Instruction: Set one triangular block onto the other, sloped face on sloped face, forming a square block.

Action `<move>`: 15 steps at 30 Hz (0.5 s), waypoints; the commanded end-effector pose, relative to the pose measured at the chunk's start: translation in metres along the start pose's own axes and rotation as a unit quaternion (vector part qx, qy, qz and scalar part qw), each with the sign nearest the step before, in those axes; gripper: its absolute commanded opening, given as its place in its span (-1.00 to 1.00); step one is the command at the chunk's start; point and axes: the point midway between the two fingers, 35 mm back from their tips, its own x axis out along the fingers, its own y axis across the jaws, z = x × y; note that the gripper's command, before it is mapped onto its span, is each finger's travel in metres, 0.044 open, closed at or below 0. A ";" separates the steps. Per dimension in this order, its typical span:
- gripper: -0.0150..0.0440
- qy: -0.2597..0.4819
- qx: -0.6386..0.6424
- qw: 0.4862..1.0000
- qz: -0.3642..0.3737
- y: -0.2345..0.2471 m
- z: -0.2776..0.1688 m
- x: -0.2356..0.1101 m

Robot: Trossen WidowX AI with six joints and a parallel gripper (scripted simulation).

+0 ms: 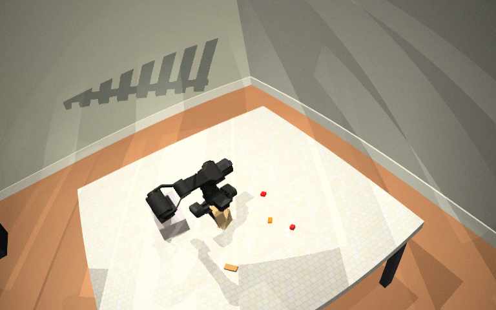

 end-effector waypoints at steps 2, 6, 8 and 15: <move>-0.49 0.004 0.093 0.996 0.002 0.001 -0.001 0.001; -0.49 0.005 0.162 0.987 0.002 0.001 0.000 0.001; -0.49 0.006 0.197 0.980 0.002 0.001 0.000 0.002; -0.49 0.008 0.273 0.962 0.002 0.001 0.000 0.002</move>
